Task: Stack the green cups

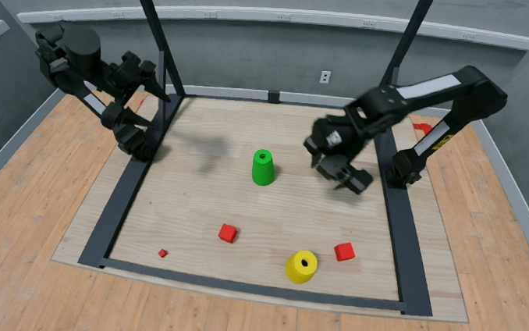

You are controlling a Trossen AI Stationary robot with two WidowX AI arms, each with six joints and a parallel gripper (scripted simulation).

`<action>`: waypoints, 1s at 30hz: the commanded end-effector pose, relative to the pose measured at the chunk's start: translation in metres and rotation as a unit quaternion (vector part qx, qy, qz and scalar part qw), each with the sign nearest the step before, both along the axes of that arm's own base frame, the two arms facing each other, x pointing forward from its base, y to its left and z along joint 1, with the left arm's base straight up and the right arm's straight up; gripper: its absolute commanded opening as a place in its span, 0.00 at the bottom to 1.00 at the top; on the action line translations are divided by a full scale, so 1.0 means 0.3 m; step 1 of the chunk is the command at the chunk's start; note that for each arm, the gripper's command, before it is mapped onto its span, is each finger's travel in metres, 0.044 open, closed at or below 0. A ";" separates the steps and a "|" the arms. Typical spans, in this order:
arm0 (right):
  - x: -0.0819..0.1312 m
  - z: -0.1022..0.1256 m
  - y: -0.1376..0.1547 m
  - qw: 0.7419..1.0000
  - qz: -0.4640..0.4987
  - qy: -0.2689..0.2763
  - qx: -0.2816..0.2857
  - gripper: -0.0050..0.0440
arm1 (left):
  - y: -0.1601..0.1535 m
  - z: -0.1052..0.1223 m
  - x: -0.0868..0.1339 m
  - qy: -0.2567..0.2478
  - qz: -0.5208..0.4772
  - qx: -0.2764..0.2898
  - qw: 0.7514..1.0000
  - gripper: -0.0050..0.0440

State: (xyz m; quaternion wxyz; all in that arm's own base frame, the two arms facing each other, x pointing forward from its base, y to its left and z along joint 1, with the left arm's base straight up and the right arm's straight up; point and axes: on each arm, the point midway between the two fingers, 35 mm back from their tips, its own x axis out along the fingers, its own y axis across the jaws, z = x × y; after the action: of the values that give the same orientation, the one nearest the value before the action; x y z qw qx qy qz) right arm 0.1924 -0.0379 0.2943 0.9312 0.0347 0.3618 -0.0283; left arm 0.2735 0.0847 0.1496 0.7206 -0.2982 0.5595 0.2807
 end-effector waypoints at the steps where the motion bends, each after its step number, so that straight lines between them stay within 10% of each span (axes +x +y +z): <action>1: 0.028 0.100 0.027 0.998 0.012 -0.059 -0.023 0.92 | -0.047 0.054 0.139 -0.020 -0.089 0.027 0.995 0.92; 17: 0.069 0.228 0.082 0.987 0.047 -0.149 -0.029 0.92 | -0.221 0.139 0.478 -0.054 -0.350 0.082 0.932 0.92; 30: 0.050 0.198 0.088 0.989 0.042 -0.136 -0.029 0.92 | -0.210 0.052 0.525 -0.047 -0.379 0.085 0.920 0.87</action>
State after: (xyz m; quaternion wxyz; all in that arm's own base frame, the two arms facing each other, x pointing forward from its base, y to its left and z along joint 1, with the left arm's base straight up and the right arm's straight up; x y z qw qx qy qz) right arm 0.2132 -0.0112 0.3529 0.9723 -0.0057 0.2334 0.0123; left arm 0.4272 0.0144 0.1755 0.8201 -0.0156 0.5717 0.0195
